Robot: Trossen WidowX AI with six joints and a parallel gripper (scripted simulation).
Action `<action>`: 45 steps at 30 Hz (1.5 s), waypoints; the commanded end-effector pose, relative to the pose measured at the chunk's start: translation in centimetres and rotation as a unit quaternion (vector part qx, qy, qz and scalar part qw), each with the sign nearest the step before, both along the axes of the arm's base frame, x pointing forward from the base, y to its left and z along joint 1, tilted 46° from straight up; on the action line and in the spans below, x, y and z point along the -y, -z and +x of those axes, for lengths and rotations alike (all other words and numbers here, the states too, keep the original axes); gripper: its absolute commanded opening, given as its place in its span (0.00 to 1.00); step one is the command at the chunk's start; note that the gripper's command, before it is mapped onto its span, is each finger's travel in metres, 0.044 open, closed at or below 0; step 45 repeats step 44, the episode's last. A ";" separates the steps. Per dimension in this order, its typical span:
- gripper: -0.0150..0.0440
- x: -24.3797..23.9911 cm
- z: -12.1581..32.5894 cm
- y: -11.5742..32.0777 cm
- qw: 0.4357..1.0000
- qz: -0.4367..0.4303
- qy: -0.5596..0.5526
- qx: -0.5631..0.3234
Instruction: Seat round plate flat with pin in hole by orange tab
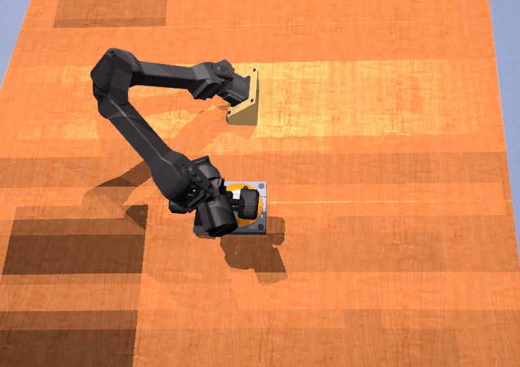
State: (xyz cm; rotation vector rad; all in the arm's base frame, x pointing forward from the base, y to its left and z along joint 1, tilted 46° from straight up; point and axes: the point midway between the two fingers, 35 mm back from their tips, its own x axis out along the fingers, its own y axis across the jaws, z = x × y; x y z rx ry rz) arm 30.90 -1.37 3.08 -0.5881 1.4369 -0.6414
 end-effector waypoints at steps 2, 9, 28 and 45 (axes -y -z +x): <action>0.25 0.3 -0.6 0.0 1.000 -0.003 0.000 -0.007; 0.25 0.4 -1.0 -0.1 1.000 -0.003 0.000 -0.007; 0.25 -2.0 -1.2 -2.5 1.000 -0.003 -0.004 -0.007; 0.25 -2.0 -1.2 -2.5 1.000 -0.003 -0.004 -0.007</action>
